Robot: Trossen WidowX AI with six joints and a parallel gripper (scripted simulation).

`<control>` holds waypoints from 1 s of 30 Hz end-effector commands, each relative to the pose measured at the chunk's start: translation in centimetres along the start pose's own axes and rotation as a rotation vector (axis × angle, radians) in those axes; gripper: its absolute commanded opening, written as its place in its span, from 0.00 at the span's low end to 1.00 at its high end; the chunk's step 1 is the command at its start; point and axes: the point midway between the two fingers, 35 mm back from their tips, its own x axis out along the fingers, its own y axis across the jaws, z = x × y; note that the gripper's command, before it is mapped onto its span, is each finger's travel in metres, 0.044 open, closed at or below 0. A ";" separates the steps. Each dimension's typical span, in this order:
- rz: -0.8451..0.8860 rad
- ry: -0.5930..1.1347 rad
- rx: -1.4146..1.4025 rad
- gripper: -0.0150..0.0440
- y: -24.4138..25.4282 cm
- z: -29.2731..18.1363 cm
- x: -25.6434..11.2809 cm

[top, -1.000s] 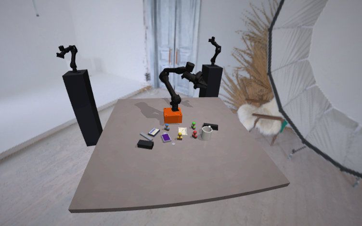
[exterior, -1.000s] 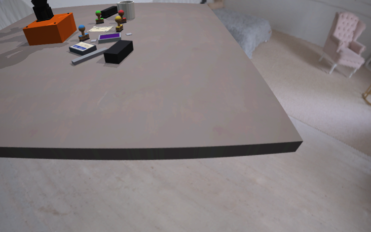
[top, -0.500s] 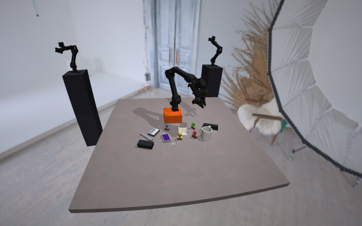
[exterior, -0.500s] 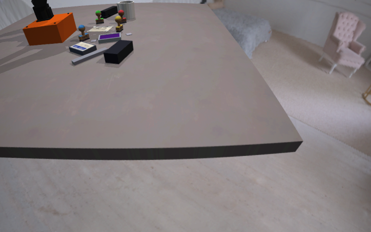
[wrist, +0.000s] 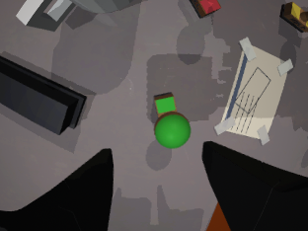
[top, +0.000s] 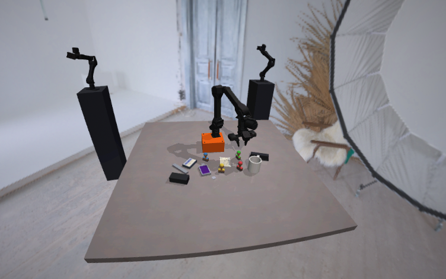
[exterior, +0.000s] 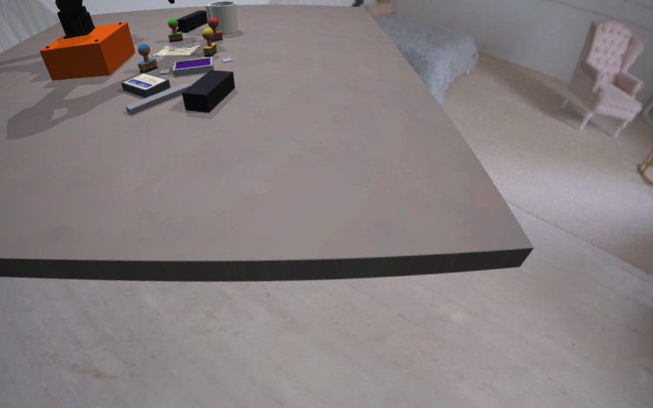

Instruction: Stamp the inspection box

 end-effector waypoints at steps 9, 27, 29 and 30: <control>-0.073 0.064 0.144 0.64 -1.2 -0.9 1.4; -0.073 0.064 0.144 0.64 -1.3 -0.9 4.0; -0.073 0.064 0.144 0.64 -1.3 -0.9 4.3; -0.073 0.064 0.144 0.64 -1.3 -0.9 4.5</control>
